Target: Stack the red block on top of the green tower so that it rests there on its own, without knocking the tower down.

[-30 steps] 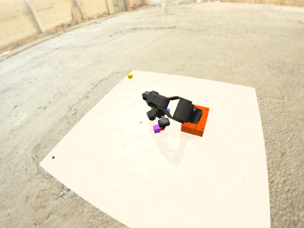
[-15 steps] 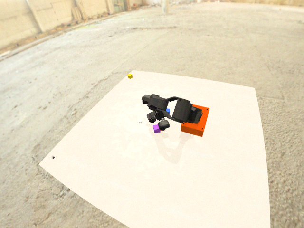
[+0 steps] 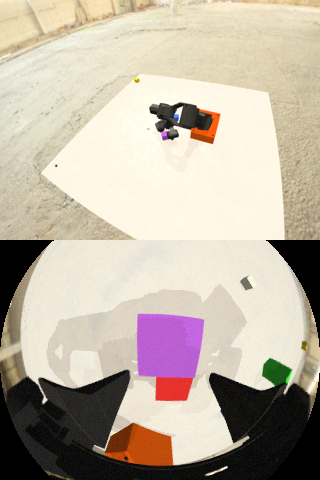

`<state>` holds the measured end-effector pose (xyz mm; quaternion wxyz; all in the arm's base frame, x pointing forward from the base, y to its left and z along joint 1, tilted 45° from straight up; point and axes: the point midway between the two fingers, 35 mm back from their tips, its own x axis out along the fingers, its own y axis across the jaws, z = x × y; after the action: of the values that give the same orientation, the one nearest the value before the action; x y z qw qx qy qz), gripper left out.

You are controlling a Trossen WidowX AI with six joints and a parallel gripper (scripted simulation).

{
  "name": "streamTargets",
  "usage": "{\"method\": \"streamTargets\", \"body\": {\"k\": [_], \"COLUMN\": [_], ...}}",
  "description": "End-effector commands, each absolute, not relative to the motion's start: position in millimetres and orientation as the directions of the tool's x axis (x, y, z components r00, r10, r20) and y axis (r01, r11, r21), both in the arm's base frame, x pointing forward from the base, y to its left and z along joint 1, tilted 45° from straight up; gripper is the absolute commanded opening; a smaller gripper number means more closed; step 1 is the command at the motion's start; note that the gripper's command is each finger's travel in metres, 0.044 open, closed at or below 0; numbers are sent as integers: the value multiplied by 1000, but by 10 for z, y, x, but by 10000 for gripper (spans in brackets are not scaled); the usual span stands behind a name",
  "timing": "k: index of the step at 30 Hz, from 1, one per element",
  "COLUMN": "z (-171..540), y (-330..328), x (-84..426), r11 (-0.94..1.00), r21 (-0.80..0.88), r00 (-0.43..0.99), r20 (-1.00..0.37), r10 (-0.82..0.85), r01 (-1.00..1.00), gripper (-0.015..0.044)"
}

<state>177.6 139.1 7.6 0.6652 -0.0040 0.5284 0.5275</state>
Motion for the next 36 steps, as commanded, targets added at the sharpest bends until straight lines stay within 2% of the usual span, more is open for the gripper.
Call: {"method": "streamTargets", "body": {"k": [1, 12, 24, 31, 34, 36], "z": [60, 63, 63, 63, 88, 125], "y": [1412, 1411, 1411, 1411, 1381, 1340], "x": [1766, 1766, 1766, 1766, 1774, 1784], "r11": [443, 443, 443, 443, 443, 444], "r21": [559, 559, 559, 559, 559, 558], "r00": [-116, -116, -116, -116, -116, -116], "r20": [-702, -702, -702, -702, -703, -703], "r10": [703, 703, 703, 703, 702, 701], "r01": [-701, -701, -701, -701, -701, -701], "gripper": [440, 440, 125, 78, 0, 0]}}
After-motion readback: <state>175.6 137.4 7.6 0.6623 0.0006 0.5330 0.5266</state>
